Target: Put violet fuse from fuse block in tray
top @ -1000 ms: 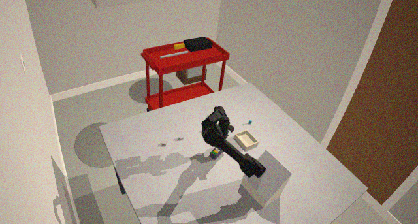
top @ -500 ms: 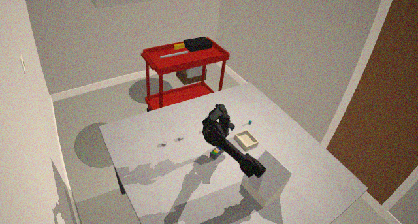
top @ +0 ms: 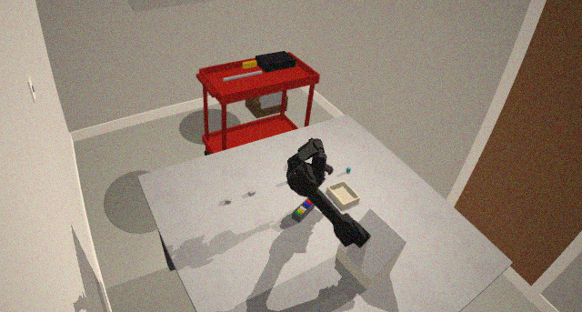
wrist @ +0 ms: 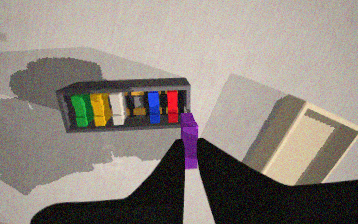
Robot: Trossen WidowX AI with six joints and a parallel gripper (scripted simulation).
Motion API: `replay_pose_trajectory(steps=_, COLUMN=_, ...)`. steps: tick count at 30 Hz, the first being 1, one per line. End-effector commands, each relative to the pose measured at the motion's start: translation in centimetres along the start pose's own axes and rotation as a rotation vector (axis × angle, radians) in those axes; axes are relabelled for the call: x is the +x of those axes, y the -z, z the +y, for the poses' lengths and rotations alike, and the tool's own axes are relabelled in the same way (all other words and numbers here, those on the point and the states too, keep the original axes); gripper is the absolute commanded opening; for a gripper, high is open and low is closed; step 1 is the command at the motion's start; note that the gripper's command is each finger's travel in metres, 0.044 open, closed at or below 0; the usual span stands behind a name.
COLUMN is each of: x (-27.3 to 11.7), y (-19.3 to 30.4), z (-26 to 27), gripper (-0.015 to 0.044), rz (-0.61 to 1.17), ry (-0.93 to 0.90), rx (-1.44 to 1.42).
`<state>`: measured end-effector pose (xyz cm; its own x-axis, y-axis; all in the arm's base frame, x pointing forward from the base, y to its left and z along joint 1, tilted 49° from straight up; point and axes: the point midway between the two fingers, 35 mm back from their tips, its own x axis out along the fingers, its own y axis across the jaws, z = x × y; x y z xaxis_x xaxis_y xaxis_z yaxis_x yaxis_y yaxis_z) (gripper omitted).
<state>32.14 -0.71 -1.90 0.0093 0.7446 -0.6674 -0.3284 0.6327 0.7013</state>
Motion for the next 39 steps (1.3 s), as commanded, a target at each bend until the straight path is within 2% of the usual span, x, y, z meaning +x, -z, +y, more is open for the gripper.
replay_pose_trajectory(steps=1, x=-0.2, y=0.5, z=-2.1, gripper=0.0, rz=0.003, ry=0.008, rx=0.001)
replay_pose_trajectory(steps=27, x=0.1, y=7.3, z=-15.1, gripper=0.0, rz=0.003, ry=0.002, rx=-0.003)
replay_pose_trajectory(steps=39, x=1.3, y=7.8, z=-15.8, gripper=0.0, rz=0.003, ry=0.0, rx=-0.004)
